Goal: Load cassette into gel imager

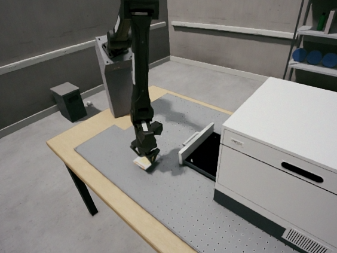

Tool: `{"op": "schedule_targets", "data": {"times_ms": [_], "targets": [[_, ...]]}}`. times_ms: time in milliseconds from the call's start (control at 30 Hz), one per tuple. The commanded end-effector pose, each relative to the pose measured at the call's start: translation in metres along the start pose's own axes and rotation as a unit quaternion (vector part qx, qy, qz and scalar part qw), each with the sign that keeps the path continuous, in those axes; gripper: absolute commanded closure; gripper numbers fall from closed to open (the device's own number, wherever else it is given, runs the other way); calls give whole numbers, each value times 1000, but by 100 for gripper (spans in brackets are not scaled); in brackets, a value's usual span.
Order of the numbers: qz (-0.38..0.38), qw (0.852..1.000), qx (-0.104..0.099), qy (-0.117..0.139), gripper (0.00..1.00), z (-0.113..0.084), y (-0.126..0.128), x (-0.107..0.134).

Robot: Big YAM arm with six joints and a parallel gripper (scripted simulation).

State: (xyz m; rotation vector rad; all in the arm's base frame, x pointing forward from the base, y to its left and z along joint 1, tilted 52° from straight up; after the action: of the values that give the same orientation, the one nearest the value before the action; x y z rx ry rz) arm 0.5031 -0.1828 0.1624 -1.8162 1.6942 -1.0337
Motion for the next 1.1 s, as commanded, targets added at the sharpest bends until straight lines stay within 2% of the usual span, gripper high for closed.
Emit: {"op": "schedule_targets", "data": {"times_ms": [0, 767, 867, 900, 1067], "targets": [[-1, 1000, 5, 6, 22, -15, -2, 8], [-1, 1000, 5, 6, 22, -42, -2, 7], [-2, 1000, 8, 7, 22, -42, -3, 7], [-1, 1000, 6, 2, 22, -35, -3, 2], [-1, 1000, 6, 2, 22, -35, -3, 2]]}}
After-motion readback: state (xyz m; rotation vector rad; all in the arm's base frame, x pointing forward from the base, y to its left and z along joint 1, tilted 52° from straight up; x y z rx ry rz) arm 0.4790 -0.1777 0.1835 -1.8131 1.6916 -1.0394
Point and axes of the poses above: the point where the finger pads meet when closed, its own z axis out along the fingers, its own y axis across the jaws, x = y × z, the point moved 7 cm from there along -z, back along the fingers, and after that the axes turned 5 degrees about z, right-handed, at the moved point
